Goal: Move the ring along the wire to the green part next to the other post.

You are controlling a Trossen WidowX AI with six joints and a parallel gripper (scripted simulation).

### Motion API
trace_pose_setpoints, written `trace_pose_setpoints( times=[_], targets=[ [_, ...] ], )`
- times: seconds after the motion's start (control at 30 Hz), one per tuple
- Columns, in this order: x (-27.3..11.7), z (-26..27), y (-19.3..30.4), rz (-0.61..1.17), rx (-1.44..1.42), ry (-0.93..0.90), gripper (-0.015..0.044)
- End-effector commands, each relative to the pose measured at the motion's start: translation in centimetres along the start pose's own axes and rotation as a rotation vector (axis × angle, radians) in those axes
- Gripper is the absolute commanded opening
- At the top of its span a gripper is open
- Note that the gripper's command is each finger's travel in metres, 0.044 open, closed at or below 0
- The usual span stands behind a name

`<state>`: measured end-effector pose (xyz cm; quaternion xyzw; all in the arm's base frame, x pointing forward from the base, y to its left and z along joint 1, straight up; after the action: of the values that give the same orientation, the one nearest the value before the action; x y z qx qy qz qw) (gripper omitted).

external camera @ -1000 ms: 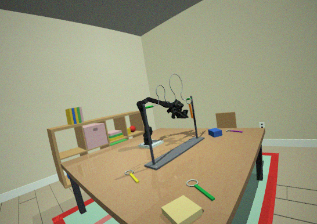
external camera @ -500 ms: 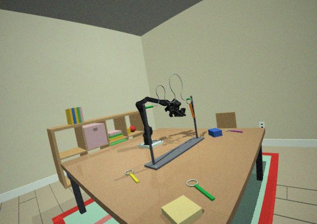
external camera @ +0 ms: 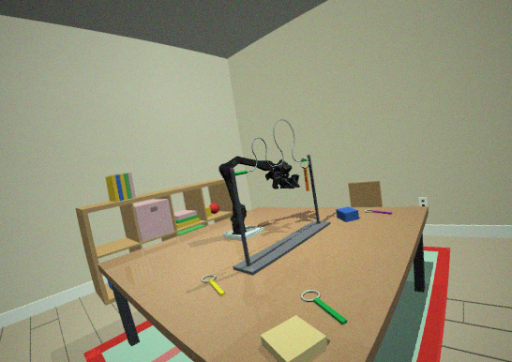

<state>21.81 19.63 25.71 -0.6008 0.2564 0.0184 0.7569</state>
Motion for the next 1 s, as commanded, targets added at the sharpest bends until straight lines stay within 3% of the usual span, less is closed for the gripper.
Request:
trace_pose_setpoints(
  times=[0.0,0.23,0.97],
  targets=[
    [-2.7,0.2,0.0,-0.001,0.002,-0.007,0.0265],
    [-4.5,0.0,-0.1,-0.008,0.000,-0.011,0.0440],
    [-4.5,0.0,-0.1,-0.008,0.000,-0.011,0.0440]
  ],
)
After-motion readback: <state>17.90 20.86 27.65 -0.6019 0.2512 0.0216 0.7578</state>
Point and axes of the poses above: the point midway between the two fingers, 35 mm back from their tips, its own x axis out along the fingers, its own z axis across the jaws, y = z × x, the point moved 7 cm from there along -x, back along the fingers, and after that the axes turned 11 degrees about x, right-handed, at the moved point
